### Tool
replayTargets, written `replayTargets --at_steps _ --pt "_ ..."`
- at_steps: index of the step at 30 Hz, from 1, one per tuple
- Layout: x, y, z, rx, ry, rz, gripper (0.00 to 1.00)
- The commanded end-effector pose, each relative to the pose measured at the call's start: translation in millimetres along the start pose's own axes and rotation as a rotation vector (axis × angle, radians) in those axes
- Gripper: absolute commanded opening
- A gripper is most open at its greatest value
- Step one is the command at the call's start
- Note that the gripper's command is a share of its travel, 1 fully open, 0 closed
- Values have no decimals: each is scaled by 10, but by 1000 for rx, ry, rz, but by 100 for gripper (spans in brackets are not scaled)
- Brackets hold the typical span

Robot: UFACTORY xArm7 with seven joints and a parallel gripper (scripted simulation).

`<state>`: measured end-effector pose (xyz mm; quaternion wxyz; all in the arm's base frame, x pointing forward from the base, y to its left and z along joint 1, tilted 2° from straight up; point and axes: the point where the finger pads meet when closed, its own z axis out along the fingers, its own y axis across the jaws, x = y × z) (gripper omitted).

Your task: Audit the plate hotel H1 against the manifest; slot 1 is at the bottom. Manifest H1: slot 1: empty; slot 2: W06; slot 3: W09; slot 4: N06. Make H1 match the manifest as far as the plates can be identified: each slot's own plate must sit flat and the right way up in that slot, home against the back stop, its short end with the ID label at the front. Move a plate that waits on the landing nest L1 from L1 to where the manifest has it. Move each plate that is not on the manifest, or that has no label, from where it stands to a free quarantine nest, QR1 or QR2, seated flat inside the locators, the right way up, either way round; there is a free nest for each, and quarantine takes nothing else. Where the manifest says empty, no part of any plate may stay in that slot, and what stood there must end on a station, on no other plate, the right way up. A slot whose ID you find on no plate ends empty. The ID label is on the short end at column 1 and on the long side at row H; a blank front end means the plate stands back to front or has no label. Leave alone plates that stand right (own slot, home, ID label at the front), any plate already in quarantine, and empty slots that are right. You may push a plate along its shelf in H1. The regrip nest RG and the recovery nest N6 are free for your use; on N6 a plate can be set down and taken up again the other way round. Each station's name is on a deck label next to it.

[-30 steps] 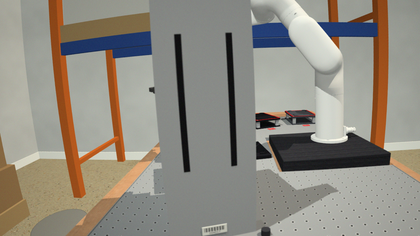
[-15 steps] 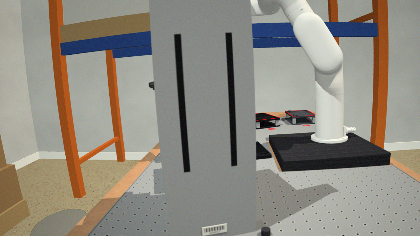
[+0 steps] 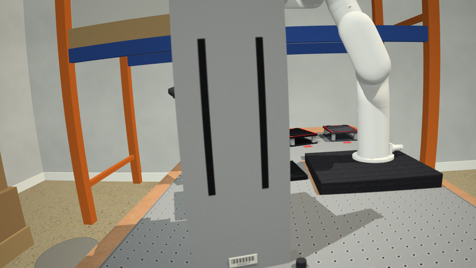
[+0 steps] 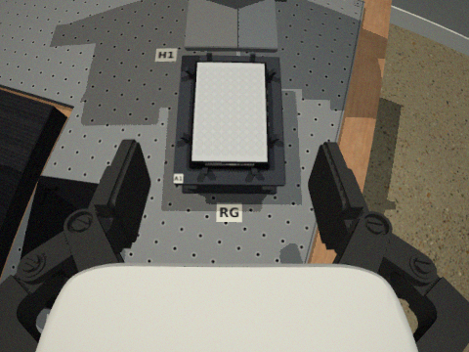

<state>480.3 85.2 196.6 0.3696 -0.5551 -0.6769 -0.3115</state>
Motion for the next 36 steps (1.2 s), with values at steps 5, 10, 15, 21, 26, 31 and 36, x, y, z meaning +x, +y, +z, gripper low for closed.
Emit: replayTargets --at_steps 5,10,15,21,26,31,36 --pt "15 9 -6 -2 -151 -2 100" --pt "15 9 -6 -2 -201 -2 100" --pt "15 9 -7 -2 -285 -2 100" --pt "15 10 -7 -3 -385 -2 100" --pt "16 10 -7 -3 -435 -2 100" --pt "16 10 -7 -3 -518 -2 100" --pt "16 10 -7 -3 -601 -2 100"
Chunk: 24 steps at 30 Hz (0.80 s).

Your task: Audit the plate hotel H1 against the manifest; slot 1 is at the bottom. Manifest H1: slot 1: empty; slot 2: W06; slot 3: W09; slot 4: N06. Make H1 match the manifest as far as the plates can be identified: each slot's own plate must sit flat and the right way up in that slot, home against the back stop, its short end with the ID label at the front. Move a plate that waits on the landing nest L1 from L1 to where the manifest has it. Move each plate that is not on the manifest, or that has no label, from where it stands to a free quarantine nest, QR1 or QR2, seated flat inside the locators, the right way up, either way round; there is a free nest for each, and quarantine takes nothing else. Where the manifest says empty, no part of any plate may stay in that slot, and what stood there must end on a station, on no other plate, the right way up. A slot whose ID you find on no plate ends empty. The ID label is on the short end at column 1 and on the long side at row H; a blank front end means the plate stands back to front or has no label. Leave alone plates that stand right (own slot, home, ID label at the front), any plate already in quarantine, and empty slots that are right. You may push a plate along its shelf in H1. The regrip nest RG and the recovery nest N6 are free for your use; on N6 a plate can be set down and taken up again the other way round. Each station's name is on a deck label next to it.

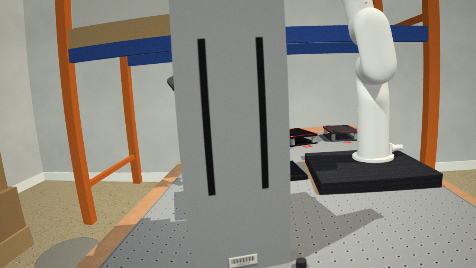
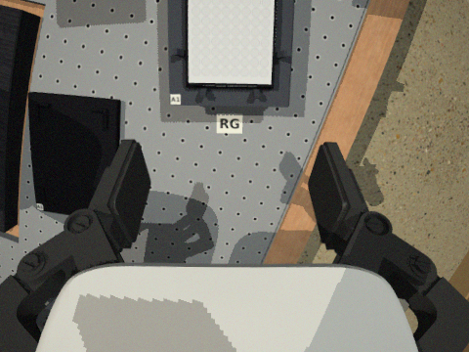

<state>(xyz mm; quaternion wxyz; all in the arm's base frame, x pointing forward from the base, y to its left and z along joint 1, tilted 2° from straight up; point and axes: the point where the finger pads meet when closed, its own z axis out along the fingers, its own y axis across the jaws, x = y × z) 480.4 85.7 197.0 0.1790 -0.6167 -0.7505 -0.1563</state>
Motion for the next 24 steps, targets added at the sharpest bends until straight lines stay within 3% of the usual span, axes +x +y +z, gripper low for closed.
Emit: replayTargets --at_steps 1,5,7,22,24 --pt "5 8 -13 -2 -88 0 100" --pt "6 8 -13 -2 -155 1 100" --pt "6 8 -13 -2 -155 1 100" --pt "7 8 -13 -2 -405 1 100" --pt "7 8 -13 -2 -405 1 100"
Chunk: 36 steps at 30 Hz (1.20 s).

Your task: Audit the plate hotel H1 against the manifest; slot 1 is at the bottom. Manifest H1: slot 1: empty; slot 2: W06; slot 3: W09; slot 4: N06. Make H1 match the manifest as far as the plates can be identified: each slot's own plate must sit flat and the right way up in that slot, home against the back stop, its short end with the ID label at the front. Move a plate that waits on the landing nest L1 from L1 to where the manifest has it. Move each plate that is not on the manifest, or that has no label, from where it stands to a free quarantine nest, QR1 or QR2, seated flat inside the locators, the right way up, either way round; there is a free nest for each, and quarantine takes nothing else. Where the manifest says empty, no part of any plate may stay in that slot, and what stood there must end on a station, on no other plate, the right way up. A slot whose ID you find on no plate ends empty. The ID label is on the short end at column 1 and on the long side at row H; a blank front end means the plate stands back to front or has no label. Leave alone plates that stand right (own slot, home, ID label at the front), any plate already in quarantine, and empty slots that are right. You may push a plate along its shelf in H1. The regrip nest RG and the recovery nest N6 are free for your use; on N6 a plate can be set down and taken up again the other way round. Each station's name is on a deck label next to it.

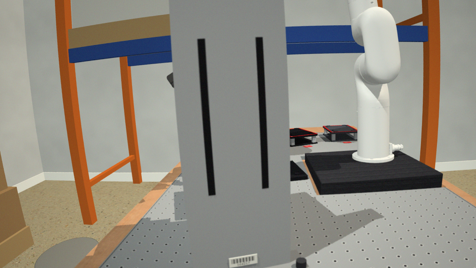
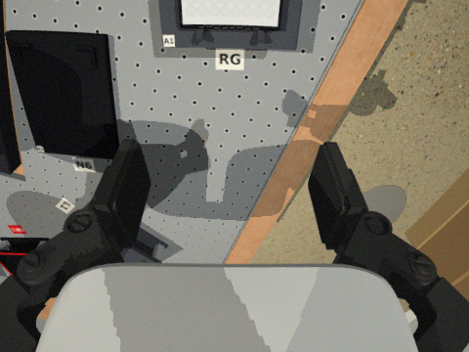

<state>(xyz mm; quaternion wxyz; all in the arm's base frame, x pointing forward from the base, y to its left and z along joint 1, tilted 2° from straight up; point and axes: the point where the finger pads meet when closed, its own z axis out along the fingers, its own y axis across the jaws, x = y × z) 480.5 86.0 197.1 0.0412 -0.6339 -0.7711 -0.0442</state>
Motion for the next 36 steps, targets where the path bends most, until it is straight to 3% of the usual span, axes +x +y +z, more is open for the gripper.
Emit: replayTargets --at_steps 1,6,19,32,36 --pt "-1 7 -14 0 -61 3 100" --pt "-1 7 -14 0 -145 3 100" --pt "0 8 -14 0 -149 3 100" --pt "64 8 -443 0 -149 3 100" --pt "74 8 -509 0 -149 3 100"
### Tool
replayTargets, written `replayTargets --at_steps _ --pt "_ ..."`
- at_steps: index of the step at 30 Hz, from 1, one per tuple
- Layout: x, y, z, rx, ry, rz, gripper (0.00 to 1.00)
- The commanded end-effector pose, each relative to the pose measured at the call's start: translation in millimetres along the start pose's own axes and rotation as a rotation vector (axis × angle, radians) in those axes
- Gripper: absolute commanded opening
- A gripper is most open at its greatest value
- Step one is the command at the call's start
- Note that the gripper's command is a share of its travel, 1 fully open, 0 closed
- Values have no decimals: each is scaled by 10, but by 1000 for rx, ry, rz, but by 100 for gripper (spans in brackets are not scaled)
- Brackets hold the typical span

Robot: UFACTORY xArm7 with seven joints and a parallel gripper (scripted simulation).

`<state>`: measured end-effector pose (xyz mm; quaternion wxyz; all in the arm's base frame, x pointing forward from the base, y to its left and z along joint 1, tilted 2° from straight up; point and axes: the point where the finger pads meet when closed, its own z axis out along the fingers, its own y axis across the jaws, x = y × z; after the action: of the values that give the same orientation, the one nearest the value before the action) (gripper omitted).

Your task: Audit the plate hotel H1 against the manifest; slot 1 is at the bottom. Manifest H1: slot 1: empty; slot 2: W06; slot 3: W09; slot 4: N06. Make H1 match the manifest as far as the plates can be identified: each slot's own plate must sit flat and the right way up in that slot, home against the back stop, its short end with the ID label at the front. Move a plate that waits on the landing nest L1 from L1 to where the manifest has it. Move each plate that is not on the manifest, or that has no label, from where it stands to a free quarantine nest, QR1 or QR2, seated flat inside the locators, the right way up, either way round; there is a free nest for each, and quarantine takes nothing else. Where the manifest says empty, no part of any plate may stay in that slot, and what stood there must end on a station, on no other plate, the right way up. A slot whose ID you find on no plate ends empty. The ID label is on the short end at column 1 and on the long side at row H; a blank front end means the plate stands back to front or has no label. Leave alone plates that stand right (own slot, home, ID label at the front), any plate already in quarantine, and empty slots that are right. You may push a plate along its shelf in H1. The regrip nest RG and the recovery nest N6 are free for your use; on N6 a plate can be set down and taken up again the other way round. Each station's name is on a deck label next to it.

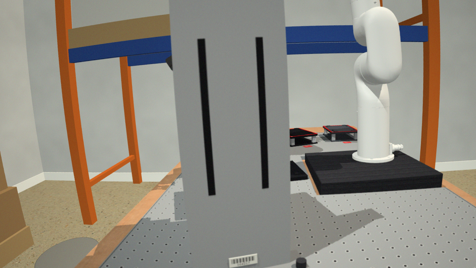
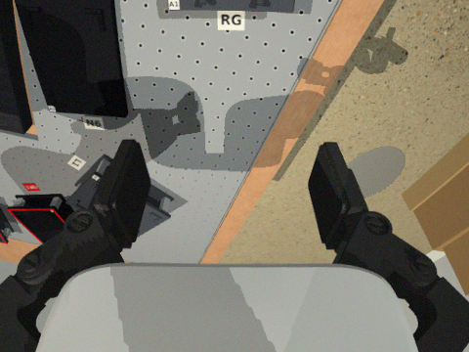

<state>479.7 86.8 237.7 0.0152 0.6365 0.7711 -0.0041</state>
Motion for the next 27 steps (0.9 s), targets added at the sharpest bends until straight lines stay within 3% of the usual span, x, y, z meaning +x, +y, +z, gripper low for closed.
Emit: replayTargets --at_steps 1,7,27 --pt "-1 8 -141 -2 0 0 100" --pt "-1 8 -163 -2 0 0 100" --pt "901 6 -163 -2 1 1 100"
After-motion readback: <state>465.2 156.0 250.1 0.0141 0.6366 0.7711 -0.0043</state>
